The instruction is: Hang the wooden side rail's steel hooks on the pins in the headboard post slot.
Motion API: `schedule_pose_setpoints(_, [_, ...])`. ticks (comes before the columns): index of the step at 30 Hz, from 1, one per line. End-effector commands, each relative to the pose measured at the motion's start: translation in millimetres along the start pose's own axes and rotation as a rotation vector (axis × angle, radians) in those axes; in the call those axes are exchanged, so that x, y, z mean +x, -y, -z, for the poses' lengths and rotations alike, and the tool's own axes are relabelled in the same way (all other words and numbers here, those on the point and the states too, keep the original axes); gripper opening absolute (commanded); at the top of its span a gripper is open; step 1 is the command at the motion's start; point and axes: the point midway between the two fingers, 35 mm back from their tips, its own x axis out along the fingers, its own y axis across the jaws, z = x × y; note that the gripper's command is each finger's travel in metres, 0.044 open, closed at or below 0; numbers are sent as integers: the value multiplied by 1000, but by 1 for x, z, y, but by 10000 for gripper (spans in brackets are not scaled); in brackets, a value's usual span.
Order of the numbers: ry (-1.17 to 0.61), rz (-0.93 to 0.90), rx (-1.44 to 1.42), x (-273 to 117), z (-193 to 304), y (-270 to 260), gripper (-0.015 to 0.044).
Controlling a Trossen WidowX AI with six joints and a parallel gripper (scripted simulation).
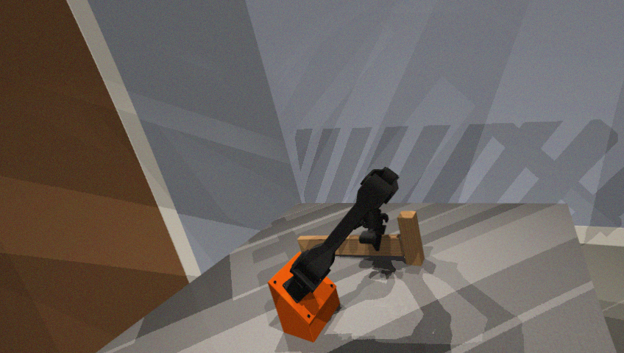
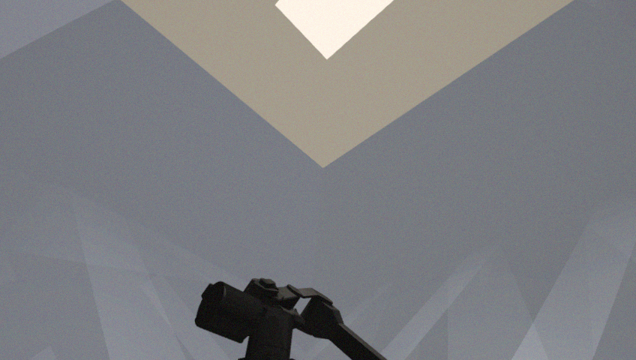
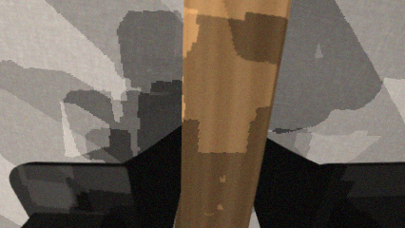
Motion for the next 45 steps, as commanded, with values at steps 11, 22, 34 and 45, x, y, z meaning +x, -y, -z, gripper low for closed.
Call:
schedule_pose_setpoints(11, [-8,11,-4,-3,4,0,0])
schedule_pose_setpoints(22, [-8,11,-4,-3,5,0,0])
schedule_pose_setpoints(34, [-8,11,-4,-4,6,2,0])
schedule_pose_setpoints(45, [-8,11,-4,-4,8,2,0])
